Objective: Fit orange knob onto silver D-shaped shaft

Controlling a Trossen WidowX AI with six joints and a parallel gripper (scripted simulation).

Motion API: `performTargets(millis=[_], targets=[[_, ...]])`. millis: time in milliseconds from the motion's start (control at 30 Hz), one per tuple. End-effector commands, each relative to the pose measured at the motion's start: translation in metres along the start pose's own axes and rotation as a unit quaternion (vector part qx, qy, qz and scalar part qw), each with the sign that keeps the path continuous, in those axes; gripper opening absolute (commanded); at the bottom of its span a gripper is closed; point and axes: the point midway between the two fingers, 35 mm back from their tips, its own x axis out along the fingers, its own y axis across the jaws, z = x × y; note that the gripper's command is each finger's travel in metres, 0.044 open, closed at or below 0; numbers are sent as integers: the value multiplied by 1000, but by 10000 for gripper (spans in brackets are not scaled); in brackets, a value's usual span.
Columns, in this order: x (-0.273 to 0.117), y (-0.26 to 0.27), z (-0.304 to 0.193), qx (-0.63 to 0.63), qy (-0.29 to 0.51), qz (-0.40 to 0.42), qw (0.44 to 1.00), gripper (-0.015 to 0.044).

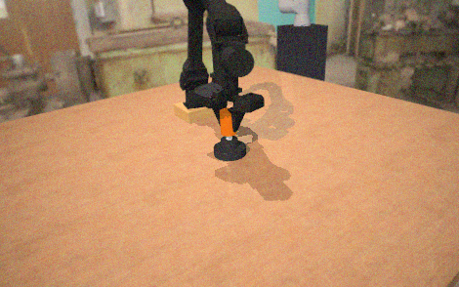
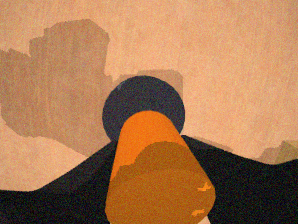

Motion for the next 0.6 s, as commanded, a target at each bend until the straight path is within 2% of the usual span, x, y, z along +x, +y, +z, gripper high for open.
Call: performTargets(millis=[0,567], targets=[[0,0,0,3,-2,2,1000,0],[9,-1,-1,0,-2,2,1000,0]])
